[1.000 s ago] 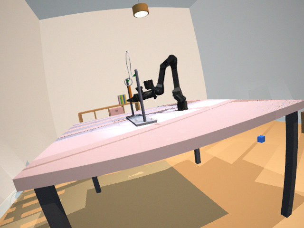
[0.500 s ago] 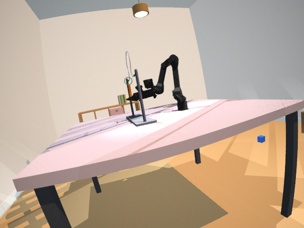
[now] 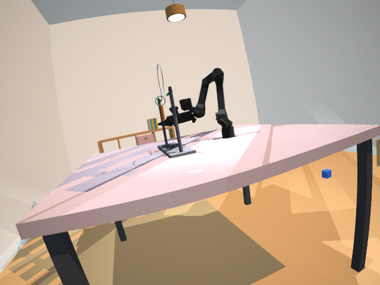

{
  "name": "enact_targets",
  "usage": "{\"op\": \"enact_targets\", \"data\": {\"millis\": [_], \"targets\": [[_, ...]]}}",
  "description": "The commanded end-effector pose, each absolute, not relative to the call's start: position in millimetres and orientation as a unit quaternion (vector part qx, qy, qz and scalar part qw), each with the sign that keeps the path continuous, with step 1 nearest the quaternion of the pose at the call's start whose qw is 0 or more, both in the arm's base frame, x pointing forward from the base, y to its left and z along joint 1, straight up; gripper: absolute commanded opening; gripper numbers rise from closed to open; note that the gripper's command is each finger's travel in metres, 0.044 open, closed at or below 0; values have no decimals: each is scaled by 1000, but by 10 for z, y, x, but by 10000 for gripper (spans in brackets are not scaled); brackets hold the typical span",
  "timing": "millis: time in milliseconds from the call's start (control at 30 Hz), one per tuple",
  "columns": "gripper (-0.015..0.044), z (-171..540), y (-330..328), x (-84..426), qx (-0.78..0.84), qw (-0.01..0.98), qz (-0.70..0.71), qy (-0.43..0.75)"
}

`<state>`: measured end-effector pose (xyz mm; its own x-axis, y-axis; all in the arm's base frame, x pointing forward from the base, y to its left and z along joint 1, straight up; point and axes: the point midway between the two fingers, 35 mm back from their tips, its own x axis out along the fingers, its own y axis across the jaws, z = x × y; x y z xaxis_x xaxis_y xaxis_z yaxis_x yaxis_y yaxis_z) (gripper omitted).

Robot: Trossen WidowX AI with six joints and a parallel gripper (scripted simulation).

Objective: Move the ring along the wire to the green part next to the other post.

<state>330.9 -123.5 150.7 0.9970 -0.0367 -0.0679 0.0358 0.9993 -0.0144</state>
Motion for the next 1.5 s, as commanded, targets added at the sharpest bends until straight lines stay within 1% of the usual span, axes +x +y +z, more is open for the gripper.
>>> {"op": "enact_targets", "data": {"millis": [0,933,1467], "targets": [[-150,1505,-1192,3306,-5,999,-19,34],[-150,1506,-823,3319,34,999,-17,32],[-150,1584,-359,3333,155,987,-12,30]]}}
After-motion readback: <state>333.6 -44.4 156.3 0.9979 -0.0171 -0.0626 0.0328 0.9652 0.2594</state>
